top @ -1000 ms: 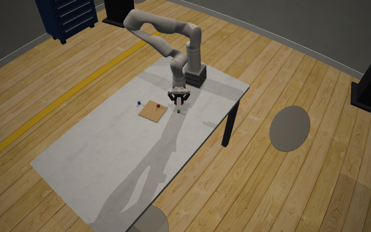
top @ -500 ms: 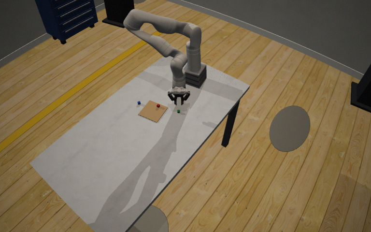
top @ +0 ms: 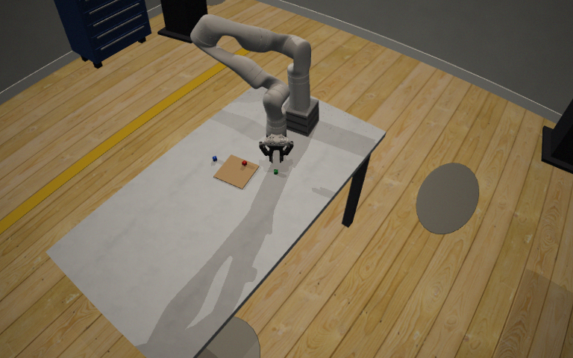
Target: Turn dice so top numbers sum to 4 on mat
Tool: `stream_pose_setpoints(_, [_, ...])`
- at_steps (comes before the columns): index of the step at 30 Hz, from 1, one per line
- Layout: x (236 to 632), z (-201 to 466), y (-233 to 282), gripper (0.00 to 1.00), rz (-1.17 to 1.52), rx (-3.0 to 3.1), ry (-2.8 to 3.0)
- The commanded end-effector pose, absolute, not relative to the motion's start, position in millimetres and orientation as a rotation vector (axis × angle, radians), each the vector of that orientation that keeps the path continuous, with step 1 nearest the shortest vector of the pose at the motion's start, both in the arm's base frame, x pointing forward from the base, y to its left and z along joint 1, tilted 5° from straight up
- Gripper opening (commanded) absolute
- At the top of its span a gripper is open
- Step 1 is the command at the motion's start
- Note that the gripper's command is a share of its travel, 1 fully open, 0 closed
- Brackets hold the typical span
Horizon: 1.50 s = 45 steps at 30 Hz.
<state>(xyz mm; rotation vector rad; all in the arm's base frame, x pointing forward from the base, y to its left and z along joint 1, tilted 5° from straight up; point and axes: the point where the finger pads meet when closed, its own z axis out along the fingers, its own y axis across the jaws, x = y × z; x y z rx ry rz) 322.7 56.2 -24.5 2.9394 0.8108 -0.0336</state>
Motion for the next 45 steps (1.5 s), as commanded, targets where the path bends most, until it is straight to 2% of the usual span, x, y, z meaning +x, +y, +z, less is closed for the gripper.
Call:
stream_pose_setpoints(1, [322.6, -25.7, 56.3, 0.31, -0.034, 2.94, 0.812])
stream_pose_setpoints(45, [324.1, -72.7, 51.4, 0.31, -0.034, 2.939, 0.812])
